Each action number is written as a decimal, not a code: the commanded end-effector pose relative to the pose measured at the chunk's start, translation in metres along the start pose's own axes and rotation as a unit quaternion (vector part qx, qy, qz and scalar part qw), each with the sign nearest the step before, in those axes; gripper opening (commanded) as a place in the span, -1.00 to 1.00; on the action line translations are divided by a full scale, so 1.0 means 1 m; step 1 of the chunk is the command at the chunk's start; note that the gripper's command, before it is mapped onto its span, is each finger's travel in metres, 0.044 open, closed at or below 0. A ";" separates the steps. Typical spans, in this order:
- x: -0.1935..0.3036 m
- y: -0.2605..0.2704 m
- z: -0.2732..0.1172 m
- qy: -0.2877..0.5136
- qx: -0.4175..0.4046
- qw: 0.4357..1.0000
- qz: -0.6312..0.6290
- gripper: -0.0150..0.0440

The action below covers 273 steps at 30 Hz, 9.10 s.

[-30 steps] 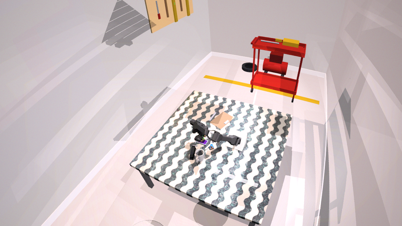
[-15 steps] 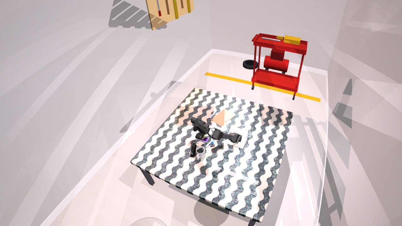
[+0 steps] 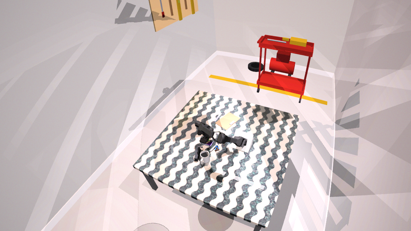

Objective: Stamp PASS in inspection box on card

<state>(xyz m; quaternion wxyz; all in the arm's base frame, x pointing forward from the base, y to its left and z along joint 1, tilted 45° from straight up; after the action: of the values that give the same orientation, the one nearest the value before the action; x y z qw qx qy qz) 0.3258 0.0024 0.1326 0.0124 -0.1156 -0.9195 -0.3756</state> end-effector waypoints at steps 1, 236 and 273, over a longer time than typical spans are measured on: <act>0.001 0.000 0.002 0.001 -0.002 1.000 0.004 -0.49; -0.002 -0.183 -0.027 -0.005 -0.003 0.724 -0.690 -0.49; -0.002 -0.182 -0.002 -0.004 -0.005 0.725 -0.689 -0.49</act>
<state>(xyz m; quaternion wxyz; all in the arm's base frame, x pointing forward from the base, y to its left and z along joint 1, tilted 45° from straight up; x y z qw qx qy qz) 0.2891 -0.1282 0.0109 -0.2539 0.5528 -0.7428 -0.2796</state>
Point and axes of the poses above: the point midway between the two fingers, 35 mm back from their tips, its own z axis out along the fingers, its own y axis across the jaws, x = y × z, the point moved 7 cm from there along -z, back along the fingers, and after that the axes turned 14 degrees about z, right-handed, at the moved point
